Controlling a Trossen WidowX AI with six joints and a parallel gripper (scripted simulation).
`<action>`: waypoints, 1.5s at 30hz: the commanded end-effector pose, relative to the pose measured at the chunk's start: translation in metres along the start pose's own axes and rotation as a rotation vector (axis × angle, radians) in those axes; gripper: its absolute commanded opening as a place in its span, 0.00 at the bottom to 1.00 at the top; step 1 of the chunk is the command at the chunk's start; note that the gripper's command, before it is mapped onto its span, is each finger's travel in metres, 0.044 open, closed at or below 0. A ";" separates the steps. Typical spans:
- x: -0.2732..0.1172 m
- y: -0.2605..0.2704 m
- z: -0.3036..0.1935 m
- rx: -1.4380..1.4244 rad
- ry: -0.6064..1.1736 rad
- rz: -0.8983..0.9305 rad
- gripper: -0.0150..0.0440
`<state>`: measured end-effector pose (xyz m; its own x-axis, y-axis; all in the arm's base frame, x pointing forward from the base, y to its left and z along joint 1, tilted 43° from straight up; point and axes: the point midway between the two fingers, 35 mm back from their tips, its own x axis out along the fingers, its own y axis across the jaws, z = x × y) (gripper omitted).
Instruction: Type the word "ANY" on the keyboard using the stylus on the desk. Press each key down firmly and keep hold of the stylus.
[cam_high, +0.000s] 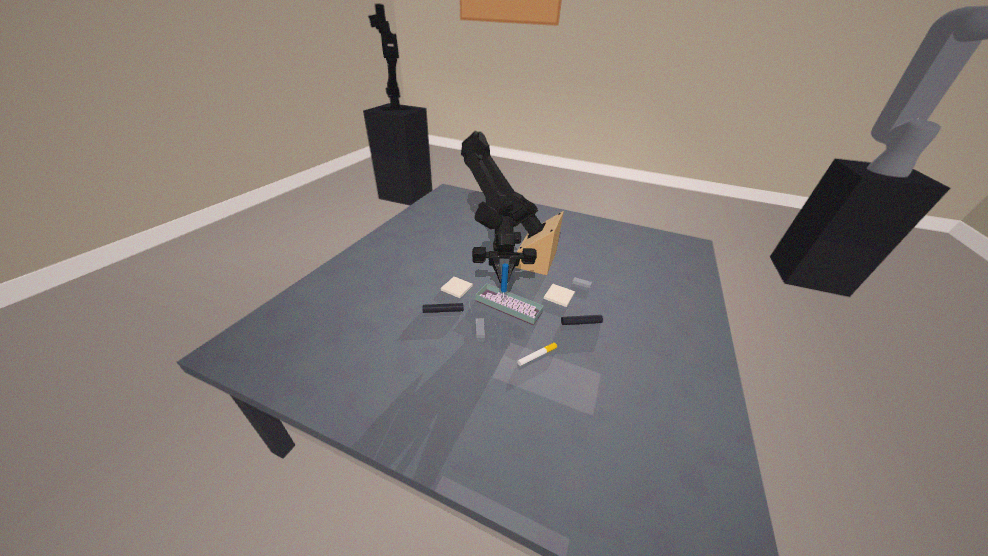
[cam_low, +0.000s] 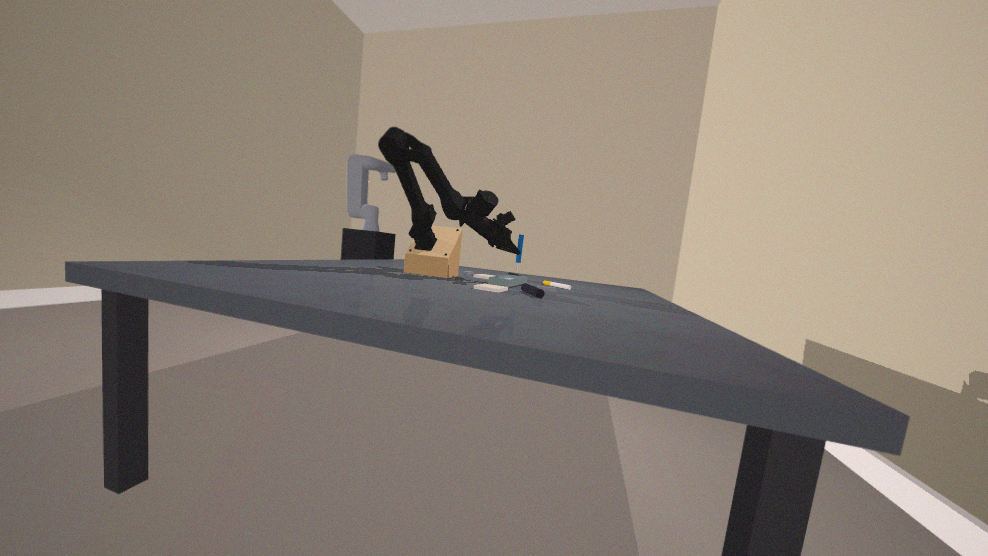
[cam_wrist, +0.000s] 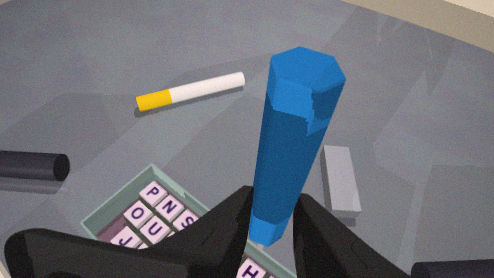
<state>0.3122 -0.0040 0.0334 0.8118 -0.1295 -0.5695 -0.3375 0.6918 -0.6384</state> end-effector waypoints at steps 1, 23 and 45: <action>-0.006 -0.007 -0.002 -0.005 -0.005 0.001 0.25; -0.015 -0.029 -0.030 -0.008 -0.011 -0.008 0.25; -0.007 -0.028 -0.039 -0.009 -0.010 -0.007 0.39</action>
<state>0.2980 -0.0506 0.0366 0.8183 -0.1326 -0.5594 -0.3303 0.6879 -0.6463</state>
